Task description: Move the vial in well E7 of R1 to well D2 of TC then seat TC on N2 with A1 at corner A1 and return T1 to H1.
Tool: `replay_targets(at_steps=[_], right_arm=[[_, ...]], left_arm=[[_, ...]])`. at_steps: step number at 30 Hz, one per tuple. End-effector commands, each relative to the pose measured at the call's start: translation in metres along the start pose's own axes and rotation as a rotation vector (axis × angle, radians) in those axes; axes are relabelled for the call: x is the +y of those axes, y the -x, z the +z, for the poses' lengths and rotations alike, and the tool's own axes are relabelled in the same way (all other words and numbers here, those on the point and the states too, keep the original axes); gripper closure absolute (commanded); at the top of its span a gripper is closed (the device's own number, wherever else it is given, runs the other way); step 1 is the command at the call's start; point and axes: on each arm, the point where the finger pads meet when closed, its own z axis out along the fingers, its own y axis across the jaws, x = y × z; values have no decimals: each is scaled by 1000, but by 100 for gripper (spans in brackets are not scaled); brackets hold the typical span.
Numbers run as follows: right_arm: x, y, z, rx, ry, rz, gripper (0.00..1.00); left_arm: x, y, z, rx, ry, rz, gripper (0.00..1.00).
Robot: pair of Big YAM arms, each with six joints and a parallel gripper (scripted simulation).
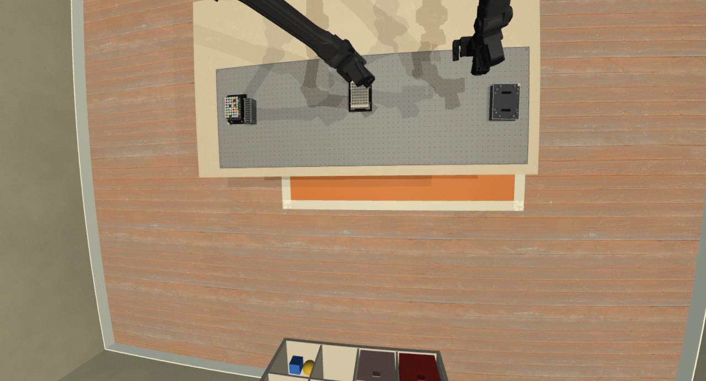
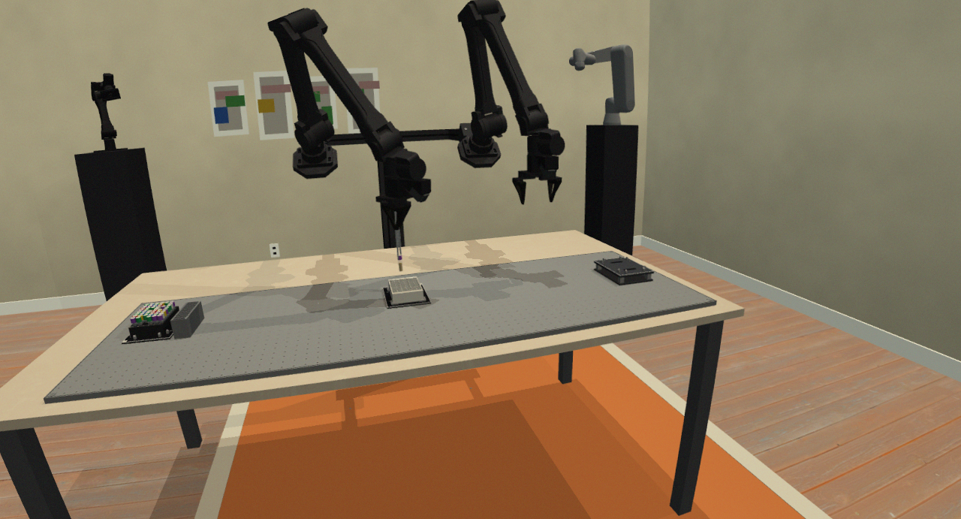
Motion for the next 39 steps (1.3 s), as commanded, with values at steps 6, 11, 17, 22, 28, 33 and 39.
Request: replay_targets(at_steps=[6, 11, 17, 22, 28, 33, 39], right_arm=[[3, -12, 11, 59, -23, 2, 91], [0, 0, 9, 22, -27, 12, 91], [0, -1, 9, 30, -29, 8, 91], [0, -2, 9, 31, -30, 8, 91], [0, -2, 9, 32, -30, 8, 91], [0, -2, 9, 33, -31, 7, 91], [-1, -2, 9, 35, -31, 7, 91]], left_arm=[[2, 8, -2, -16, 3, 15, 0], [2, 8, -2, -16, 3, 15, 0], [2, 8, -2, -16, 3, 15, 0], [2, 8, -2, -16, 3, 15, 0], [2, 8, -2, -16, 3, 15, 0], [2, 8, -2, -16, 3, 15, 0], [2, 8, -2, -16, 3, 15, 0]])
